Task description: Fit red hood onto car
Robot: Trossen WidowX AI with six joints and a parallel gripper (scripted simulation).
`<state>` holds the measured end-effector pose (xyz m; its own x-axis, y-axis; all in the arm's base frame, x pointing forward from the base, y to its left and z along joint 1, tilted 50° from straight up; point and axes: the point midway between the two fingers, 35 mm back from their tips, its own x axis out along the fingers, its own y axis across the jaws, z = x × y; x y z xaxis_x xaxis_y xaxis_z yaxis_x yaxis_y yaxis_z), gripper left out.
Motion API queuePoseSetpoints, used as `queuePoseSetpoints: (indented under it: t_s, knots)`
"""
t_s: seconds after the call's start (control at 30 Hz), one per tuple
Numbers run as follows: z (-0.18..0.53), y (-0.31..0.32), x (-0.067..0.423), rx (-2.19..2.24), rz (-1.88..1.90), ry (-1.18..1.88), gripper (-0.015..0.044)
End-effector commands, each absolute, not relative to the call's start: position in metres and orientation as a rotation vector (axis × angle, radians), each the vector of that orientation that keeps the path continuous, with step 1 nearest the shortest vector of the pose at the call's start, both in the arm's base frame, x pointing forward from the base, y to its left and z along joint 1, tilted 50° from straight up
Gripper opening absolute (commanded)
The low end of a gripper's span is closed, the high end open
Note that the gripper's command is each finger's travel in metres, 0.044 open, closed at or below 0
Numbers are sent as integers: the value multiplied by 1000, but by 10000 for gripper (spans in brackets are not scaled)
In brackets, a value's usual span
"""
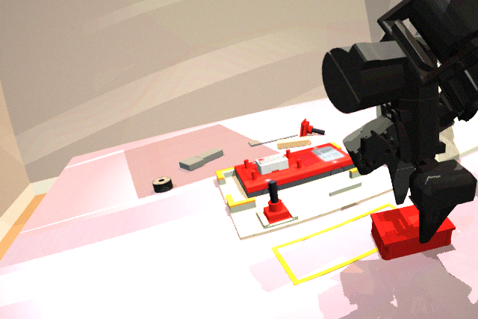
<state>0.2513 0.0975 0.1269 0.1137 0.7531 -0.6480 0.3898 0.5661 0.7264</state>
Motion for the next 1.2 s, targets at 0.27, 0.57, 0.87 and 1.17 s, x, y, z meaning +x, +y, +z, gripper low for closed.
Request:
queuePoseSetpoints:
  t_s: [0.27,0.57,0.87,1.17]
  knots:
    - [123,103,252,1026,349,1505,440]
    - [121,106,252,1027,350,1505,440]
    - [118,110,252,1027,350,1505,440]
    - [119,109,253,1024,355,1500,315]
